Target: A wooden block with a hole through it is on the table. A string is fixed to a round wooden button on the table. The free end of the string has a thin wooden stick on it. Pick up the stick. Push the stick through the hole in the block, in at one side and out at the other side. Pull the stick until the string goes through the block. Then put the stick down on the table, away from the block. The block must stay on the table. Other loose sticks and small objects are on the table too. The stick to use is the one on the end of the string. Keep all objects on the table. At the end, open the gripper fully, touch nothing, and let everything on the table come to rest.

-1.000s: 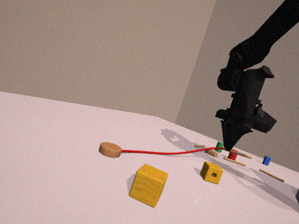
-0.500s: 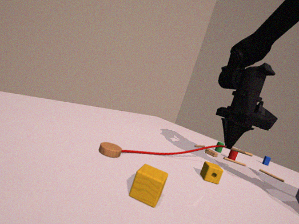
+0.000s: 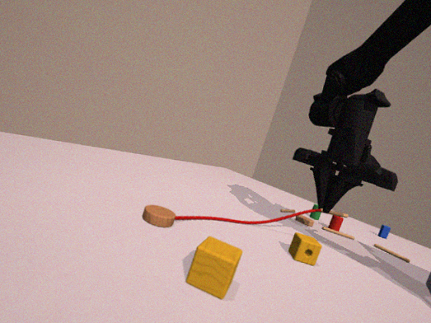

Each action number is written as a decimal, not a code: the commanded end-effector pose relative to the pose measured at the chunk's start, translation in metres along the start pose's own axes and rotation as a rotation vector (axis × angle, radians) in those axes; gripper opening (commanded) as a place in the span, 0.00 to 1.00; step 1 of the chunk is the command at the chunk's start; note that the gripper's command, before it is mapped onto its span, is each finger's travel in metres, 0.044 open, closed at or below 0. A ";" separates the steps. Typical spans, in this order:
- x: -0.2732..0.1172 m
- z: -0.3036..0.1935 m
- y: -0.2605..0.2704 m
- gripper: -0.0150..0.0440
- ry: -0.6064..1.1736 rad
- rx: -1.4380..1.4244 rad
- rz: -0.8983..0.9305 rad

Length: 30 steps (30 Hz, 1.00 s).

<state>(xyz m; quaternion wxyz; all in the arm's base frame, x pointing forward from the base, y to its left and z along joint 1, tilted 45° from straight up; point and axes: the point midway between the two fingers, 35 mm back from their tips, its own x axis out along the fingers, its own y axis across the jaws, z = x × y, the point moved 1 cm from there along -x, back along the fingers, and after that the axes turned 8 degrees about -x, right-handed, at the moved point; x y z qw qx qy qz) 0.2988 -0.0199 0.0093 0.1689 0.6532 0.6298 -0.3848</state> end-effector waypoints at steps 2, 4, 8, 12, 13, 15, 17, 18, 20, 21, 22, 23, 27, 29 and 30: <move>-0.002 -0.005 0.006 0.25 0.001 -0.197 0.007; -0.002 -0.006 0.007 0.25 0.001 -0.271 0.007; -0.003 -0.008 0.010 0.25 0.000 -0.419 0.008; -0.003 -0.011 0.012 0.25 -0.001 -0.567 0.008; -0.003 -0.012 0.013 0.25 -0.001 -0.604 0.008; -0.003 -0.013 0.014 0.25 -0.002 -0.678 0.008; -0.003 -0.014 0.016 0.25 -0.003 -0.753 0.008; -0.003 -0.015 0.016 0.25 -0.003 -0.790 0.008; -0.003 -0.016 0.017 0.25 -0.004 -0.864 0.008; -0.004 -0.017 0.018 0.25 -0.004 -0.901 0.008; -0.004 -0.018 0.019 0.25 -0.004 -0.938 0.008; -0.004 -0.019 0.019 0.25 -0.004 -0.975 0.008; -0.004 -0.021 0.022 0.25 -0.006 -1.123 0.008; -0.004 -0.023 0.023 0.25 -0.006 -1.197 0.008; -0.004 -0.023 0.024 0.25 -0.006 -1.234 0.008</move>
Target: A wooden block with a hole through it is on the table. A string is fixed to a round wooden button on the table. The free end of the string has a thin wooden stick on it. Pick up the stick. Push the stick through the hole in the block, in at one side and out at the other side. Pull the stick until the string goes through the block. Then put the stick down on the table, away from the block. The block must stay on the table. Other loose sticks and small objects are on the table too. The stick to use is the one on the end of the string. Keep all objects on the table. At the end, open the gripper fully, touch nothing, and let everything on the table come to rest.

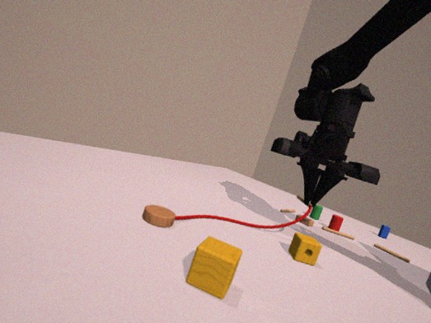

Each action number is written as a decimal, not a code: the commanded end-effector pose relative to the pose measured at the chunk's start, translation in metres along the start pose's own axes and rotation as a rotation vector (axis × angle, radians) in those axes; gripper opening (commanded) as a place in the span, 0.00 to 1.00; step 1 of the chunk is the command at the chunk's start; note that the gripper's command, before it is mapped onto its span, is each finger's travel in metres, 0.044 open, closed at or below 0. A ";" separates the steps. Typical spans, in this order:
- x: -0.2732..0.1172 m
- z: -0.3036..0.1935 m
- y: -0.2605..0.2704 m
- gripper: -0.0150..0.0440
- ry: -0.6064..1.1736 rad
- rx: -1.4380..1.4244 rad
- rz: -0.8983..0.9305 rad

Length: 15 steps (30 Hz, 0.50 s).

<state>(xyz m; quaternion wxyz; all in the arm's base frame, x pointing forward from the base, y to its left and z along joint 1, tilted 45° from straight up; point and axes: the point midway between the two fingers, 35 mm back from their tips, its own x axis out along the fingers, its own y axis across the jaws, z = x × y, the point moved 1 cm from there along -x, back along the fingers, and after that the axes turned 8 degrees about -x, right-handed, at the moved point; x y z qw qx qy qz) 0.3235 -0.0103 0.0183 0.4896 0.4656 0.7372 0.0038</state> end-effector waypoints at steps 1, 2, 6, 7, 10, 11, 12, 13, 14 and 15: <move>-0.002 0.002 0.006 0.25 -0.005 -0.161 0.005; -0.002 0.002 0.007 0.25 -0.005 -0.198 0.005; -0.002 0.003 0.010 0.25 -0.006 -0.346 0.005; -0.002 0.004 0.011 0.25 -0.006 -0.383 0.004; -0.002 0.004 0.014 0.25 -0.007 -0.494 0.004; -0.002 0.004 0.015 0.25 -0.007 -0.531 0.004; -0.002 0.005 0.016 0.25 -0.007 -0.568 0.004; -0.002 0.005 0.017 0.25 -0.007 -0.605 0.004; -0.002 0.005 0.018 0.25 -0.007 -0.642 0.004; -0.003 0.005 0.019 0.25 -0.008 -0.679 0.004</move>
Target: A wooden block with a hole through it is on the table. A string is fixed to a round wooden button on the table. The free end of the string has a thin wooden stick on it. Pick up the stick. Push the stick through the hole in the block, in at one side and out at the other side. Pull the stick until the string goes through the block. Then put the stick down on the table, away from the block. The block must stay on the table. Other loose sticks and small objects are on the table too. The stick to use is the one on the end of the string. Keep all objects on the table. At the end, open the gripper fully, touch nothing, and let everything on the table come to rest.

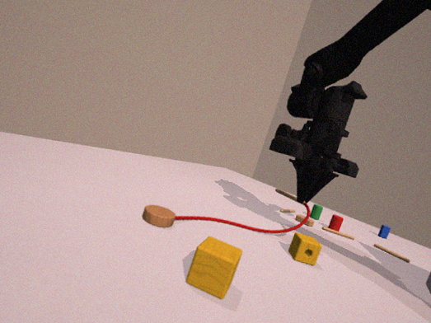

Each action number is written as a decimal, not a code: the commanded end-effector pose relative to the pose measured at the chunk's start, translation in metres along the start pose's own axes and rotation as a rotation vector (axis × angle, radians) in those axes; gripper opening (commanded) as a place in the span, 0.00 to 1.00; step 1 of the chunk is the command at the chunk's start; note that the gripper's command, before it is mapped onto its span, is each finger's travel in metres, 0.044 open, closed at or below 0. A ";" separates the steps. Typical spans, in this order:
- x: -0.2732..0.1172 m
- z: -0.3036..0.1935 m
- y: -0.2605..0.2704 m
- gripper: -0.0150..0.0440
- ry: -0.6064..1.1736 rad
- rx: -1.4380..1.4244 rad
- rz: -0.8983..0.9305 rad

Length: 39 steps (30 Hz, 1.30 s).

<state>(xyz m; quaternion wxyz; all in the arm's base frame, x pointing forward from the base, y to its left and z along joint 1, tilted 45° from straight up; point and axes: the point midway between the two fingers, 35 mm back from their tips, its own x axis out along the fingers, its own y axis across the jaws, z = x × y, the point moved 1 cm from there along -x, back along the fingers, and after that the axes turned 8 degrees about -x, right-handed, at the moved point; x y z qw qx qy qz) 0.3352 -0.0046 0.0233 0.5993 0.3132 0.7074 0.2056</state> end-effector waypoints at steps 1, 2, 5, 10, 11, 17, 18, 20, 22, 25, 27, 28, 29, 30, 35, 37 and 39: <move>-0.002 0.005 0.004 0.25 -0.007 -0.160 0.002; -0.002 0.005 0.005 0.25 -0.007 -0.197 0.002; -0.002 0.007 0.007 0.25 -0.007 -0.308 0.001; -0.002 0.010 0.010 0.25 -0.008 -0.494 0.001; -0.002 0.011 0.011 0.25 -0.008 -0.531 0.001; -0.002 0.015 0.015 0.25 -0.008 -0.753 0.000; -0.002 0.015 0.016 0.25 -0.009 -0.790 0.000; -0.002 0.016 0.017 0.25 -0.009 -0.864 -0.001; -0.002 0.018 0.019 0.25 -0.009 -0.938 -0.001; -0.002 0.019 0.021 0.25 -0.009 -1.049 -0.001; -0.002 0.021 0.022 0.25 -0.009 -1.124 -0.002; -0.002 0.021 0.023 0.25 -0.009 -1.161 -0.002; -0.002 0.022 0.024 0.25 -0.010 -1.198 -0.002; -0.002 0.022 0.025 0.25 -0.010 -1.235 -0.002; -0.002 0.025 0.028 0.25 -0.010 -1.420 -0.003; -0.002 0.026 0.030 0.25 -0.010 -1.494 -0.003; -0.002 0.027 0.031 0.25 -0.011 -1.568 -0.003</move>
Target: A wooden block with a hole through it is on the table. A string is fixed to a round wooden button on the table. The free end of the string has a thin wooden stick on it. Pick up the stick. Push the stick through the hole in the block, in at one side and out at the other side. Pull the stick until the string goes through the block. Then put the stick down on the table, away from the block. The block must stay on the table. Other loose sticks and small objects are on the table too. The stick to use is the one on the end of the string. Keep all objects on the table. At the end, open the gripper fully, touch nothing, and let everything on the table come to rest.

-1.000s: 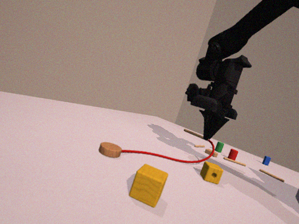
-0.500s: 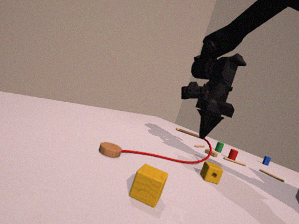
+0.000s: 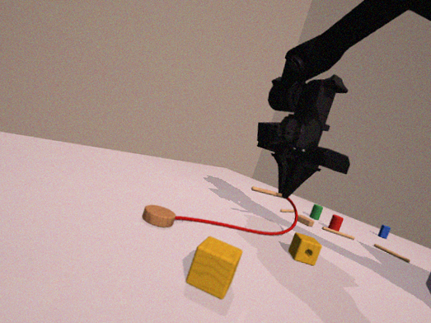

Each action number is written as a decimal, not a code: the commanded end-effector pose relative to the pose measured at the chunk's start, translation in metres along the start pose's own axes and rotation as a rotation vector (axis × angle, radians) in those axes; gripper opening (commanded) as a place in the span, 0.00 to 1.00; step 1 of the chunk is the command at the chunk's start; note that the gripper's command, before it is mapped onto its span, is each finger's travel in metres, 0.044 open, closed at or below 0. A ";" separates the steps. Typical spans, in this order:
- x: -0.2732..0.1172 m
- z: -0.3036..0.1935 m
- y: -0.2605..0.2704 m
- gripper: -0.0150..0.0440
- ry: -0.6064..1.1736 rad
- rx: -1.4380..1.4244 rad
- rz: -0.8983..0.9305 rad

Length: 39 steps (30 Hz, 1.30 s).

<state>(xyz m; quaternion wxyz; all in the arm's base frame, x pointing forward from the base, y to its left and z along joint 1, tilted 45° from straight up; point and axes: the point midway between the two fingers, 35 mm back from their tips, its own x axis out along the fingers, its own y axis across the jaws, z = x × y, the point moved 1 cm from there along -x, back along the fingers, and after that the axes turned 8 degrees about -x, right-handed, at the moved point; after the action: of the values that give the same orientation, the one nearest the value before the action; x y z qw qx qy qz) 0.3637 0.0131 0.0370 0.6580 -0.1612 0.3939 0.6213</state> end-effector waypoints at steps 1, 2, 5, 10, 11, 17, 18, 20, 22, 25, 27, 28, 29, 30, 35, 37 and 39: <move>-0.002 0.005 -0.004 0.25 -0.003 -0.161 -0.006; -0.002 0.006 -0.004 0.25 -0.003 -0.198 -0.006; -0.002 0.008 -0.005 0.25 -0.003 -0.309 -0.006; -0.001 0.012 -0.007 0.25 -0.003 -0.494 -0.007; -0.001 0.013 -0.008 0.25 -0.003 -0.531 -0.007; -0.001 0.018 -0.010 0.25 -0.002 -0.754 -0.008; -0.001 0.019 -0.011 0.25 -0.002 -0.791 -0.009; -0.001 0.021 -0.011 0.25 -0.002 -0.865 -0.009; -0.001 0.023 -0.012 0.25 -0.002 -0.939 -0.009; 0.000 0.025 -0.013 0.25 -0.001 -1.051 -0.010; 0.000 0.027 -0.014 0.25 -0.001 -1.125 -0.010; 0.000 0.028 -0.014 0.25 -0.001 -1.155 -0.011; 0.000 0.028 -0.015 0.25 -0.001 -1.174 -0.011; 0.000 0.028 -0.015 0.25 0.000 -1.180 -0.011; 0.000 0.028 -0.015 0.25 0.000 -1.180 -0.011; 0.000 0.028 -0.015 0.25 0.000 -1.180 -0.011; 0.000 0.028 -0.016 0.25 0.000 -1.180 -0.011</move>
<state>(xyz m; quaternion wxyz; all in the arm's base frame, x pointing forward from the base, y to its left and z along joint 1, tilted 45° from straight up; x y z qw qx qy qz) 0.3852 0.0301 0.0494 0.4621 -0.4981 -0.0135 0.7336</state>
